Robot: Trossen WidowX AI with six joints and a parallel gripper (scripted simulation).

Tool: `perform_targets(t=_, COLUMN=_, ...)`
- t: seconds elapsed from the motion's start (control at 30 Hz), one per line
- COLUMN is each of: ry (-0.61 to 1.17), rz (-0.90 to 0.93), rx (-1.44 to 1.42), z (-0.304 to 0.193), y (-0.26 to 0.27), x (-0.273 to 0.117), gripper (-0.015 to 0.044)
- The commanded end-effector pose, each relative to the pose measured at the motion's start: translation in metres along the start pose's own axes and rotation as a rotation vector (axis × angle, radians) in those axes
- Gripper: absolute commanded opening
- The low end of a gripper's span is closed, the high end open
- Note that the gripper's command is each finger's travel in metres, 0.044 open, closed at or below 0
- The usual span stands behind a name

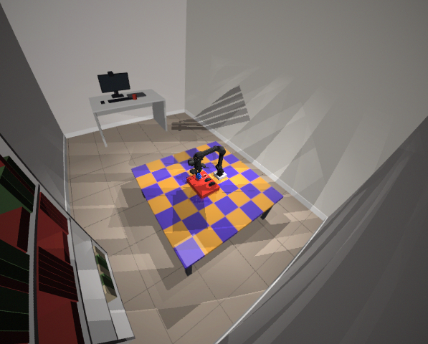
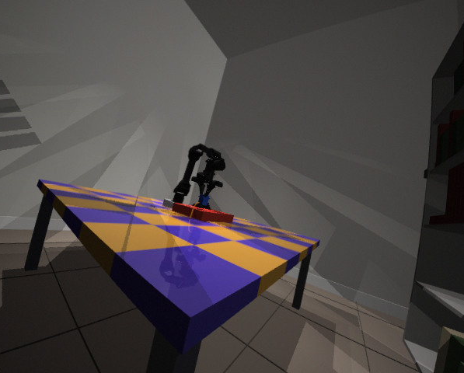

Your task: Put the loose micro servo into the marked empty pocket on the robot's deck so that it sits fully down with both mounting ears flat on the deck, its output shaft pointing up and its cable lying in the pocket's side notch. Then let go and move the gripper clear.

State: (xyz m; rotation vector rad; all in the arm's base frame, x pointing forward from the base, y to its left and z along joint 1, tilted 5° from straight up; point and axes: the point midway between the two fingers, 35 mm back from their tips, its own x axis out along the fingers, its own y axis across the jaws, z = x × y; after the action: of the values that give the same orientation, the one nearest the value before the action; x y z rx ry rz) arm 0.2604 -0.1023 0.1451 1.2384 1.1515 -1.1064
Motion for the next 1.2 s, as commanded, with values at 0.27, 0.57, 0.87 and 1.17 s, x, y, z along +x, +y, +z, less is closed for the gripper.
perform_targets(t=0.27, ry=0.005, rz=0.004, rx=0.426, z=-0.0004, y=0.001, x=-0.0013, gripper=0.0)
perform_targets(t=0.57, ry=0.006, rz=0.003, rx=0.74, z=-0.0004, y=0.001, x=-0.0013, gripper=0.0)
perform_targets(t=0.87, ry=0.006, rz=0.002, rx=1.054, z=-0.0003, y=0.0009, x=-0.0013, gripper=0.0)
perform_targets(t=1.17, ry=0.007, rz=0.001, rx=1.355, z=-0.0003, y=0.0009, x=-0.0013, gripper=0.0)
